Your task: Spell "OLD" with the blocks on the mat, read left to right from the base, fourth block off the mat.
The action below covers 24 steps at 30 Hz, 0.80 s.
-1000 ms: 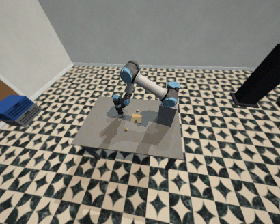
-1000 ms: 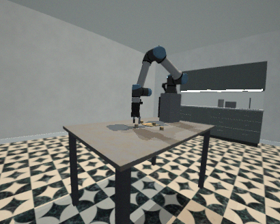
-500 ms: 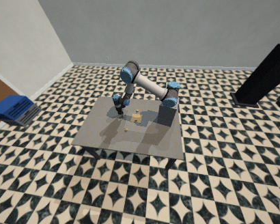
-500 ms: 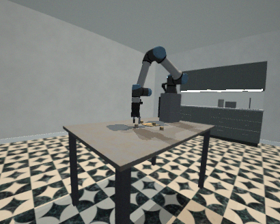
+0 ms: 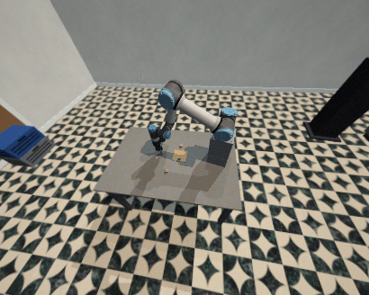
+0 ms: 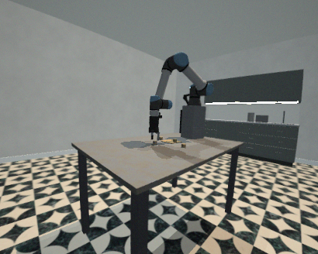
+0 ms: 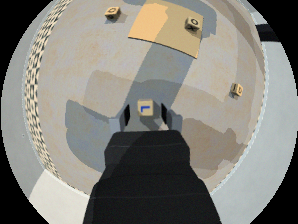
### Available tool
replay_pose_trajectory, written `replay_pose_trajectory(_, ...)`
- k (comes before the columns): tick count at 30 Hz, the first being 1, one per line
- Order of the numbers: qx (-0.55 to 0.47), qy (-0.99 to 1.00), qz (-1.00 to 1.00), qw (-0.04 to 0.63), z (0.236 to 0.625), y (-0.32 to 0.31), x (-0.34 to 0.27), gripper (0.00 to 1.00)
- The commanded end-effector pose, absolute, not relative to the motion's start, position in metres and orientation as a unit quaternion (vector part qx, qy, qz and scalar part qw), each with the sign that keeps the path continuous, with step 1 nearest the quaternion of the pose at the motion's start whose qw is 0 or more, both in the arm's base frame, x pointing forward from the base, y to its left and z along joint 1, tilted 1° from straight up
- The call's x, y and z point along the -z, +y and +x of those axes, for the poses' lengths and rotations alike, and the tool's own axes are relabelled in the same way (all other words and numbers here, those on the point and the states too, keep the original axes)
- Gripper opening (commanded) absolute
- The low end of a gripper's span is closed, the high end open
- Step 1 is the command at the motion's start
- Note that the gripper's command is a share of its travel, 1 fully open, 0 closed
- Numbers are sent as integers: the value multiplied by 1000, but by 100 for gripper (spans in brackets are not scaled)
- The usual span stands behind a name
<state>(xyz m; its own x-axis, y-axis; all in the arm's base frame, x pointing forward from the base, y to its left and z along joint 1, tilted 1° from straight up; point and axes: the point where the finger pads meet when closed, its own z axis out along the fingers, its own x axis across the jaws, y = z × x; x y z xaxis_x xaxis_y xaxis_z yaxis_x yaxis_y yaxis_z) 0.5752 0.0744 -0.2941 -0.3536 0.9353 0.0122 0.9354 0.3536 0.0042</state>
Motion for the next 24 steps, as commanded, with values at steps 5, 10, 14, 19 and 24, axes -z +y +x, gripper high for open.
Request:
replay_pose_trajectory(5,6,-823,-568,3,576,74,293,100)
replay_pose_trajectory(10,6,-823,-568,3,576,74,296,100)
replay_pose_trajectory(14,6,-823,-568,3,576,74,299,100)
replay_pose_trajectory(19,6,-823,-568,3,576,75,308,100)
replay_pose_trajectory(24,6,-823,-568,3,576,75,317,100)
